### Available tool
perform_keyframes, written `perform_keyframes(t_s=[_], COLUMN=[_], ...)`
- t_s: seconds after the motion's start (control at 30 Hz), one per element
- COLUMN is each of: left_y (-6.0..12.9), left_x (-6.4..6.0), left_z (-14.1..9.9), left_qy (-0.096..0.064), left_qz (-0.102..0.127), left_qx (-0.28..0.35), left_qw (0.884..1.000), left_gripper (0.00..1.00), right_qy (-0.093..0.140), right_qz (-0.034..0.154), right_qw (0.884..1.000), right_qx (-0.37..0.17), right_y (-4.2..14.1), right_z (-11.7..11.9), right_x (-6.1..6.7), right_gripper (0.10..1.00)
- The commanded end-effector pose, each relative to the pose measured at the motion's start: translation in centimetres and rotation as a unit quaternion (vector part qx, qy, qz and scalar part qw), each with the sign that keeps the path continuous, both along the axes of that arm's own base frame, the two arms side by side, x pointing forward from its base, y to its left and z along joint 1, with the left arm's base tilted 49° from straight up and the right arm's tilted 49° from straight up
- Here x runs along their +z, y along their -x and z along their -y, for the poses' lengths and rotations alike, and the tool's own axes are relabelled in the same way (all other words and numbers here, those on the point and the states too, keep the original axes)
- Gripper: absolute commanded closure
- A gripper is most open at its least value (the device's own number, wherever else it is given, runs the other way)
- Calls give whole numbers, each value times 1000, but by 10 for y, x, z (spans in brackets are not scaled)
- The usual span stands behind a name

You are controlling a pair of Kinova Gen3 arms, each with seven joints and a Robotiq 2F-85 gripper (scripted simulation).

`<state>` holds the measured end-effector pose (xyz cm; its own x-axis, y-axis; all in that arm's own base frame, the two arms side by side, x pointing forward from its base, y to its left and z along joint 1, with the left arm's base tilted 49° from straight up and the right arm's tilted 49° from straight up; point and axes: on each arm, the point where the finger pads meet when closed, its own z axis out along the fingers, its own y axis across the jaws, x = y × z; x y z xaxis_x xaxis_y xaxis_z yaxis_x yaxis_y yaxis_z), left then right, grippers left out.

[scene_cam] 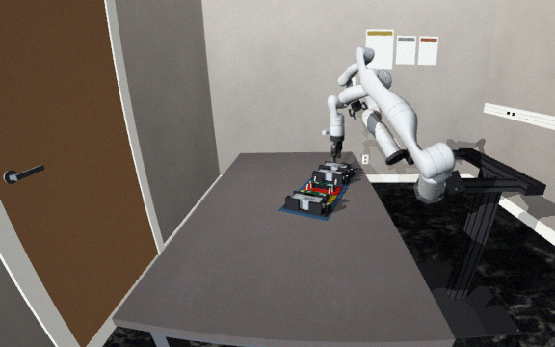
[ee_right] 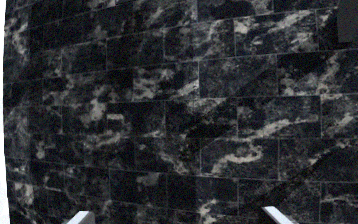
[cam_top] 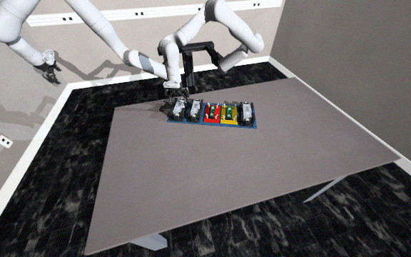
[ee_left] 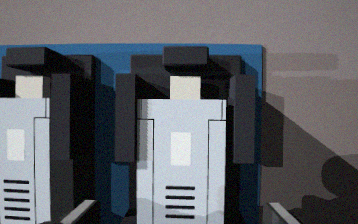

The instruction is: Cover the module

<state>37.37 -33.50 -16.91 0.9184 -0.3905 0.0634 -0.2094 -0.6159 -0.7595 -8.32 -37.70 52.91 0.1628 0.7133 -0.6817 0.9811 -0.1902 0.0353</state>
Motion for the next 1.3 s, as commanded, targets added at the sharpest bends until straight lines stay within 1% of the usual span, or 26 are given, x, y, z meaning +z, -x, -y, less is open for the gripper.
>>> perform_keyframes(t_s=[0.0,0.27,0.6,0.83,0.87,1.27], left_y=[0,0,-6,-6,-5,-6], left_x=[1,1,-5,-5,-5,-5], left_z=[2,2,-2,-2,1,-2], left_qy=[1,1,5,5,7,5], left_qz=[0,0,2,2,2,2], left_qx=[-1,-1,-5,-5,-5,-5], left_qw=[1000,1000,1000,1000,1000,1000], left_gripper=[2,2,2,2,2,2], right_qy=[1,1,1,1,1,1], right_qz=[0,0,0,0,0,0], right_qw=[1000,1000,1000,1000,1000,1000], right_qx=[0,0,0,0,0,0], right_y=[0,0,0,0,0,0], right_z=[0,0,0,0,0,0], right_x=[0,0,0,0,0,0], right_gripper=[100,100,100,100,100,100])
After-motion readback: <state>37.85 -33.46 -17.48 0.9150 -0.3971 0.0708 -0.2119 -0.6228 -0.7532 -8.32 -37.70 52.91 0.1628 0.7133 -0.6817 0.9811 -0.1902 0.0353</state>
